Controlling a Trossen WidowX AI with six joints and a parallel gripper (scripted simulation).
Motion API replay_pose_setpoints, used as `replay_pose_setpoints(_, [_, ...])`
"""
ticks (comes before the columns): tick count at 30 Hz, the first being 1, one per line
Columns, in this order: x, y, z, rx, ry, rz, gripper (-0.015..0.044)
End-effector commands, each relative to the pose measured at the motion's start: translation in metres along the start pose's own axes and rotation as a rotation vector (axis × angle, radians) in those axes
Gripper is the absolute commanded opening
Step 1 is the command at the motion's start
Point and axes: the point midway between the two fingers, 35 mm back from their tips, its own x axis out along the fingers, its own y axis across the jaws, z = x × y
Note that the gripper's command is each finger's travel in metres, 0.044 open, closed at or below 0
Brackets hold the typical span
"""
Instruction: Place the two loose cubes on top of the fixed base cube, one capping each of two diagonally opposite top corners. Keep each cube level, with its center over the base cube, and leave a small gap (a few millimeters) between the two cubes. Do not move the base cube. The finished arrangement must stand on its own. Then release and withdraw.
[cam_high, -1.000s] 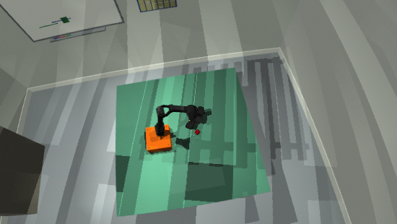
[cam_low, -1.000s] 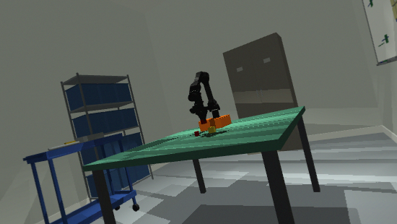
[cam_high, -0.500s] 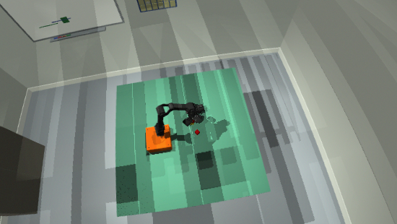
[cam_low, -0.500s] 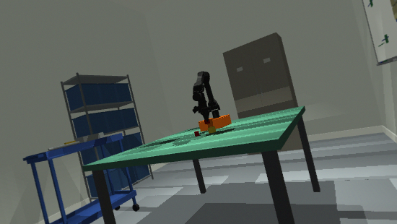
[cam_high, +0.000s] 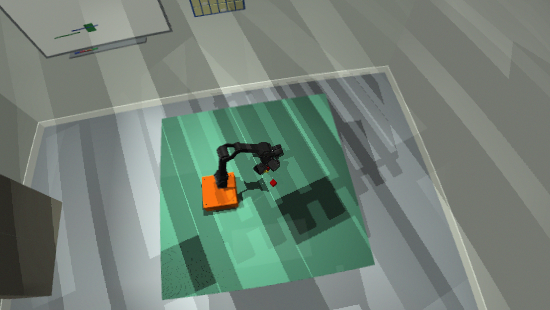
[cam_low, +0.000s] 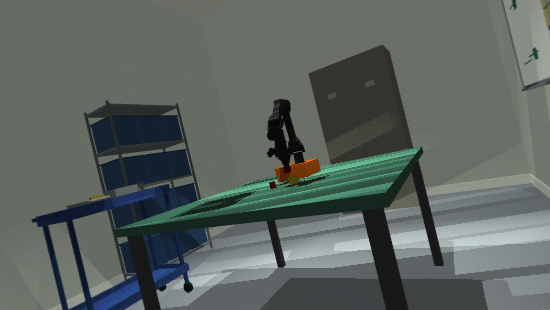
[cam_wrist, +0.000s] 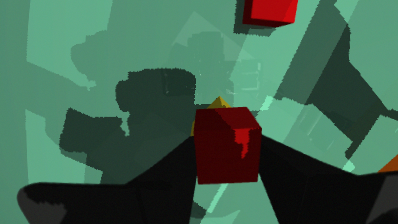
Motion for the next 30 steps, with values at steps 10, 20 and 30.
replay_pose_setpoints(10, [0.021, -0.003, 0.0, 0.011, 0.002, -0.006, 0.0105])
replay_pose_setpoints(20, [0.022, -0.003, 0.0, 0.003, 0.002, -0.006, 0.0105])
replay_pose_setpoints(30, [0.022, -0.003, 0.0, 0.003, 0.002, -0.006, 0.0105])
